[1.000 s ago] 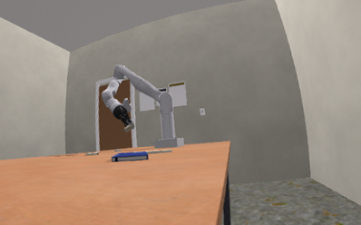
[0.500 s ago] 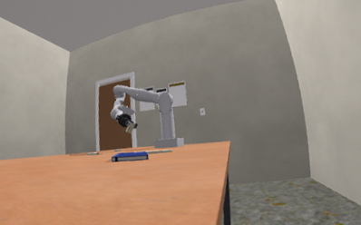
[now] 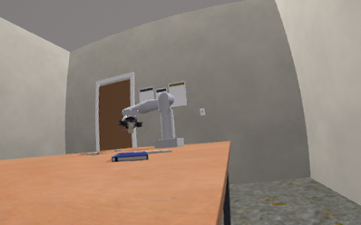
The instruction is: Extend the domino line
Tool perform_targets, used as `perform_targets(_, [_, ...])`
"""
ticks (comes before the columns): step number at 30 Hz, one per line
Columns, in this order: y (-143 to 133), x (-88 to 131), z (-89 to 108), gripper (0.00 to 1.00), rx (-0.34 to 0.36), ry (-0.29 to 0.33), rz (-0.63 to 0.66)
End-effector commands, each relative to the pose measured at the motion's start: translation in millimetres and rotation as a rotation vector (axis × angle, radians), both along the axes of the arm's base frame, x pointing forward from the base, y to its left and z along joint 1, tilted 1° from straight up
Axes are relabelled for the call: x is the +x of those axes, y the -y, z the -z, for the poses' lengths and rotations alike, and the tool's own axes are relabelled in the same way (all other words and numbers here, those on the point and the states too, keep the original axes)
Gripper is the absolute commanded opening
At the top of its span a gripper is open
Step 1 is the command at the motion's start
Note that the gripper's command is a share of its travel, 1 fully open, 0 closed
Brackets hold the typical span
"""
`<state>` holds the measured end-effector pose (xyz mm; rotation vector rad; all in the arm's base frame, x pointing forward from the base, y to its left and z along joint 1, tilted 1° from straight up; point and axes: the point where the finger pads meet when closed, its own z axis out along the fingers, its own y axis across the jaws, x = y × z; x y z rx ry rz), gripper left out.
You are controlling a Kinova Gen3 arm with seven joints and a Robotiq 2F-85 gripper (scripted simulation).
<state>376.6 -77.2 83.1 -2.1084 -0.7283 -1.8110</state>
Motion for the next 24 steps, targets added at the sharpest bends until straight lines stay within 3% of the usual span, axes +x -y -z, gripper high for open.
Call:
perform_targets(1, [1.5, 1.5, 0.7, 0.31, 0.006, -0.016, 0.12])
perform_targets(12, [0.2, 1.4, 1.2, 0.31, 0.08, -0.042, 0.199])
perform_targets(24, [0.9, 1.6, 0.8, 0.31, 0.101, -0.048, 0.224])
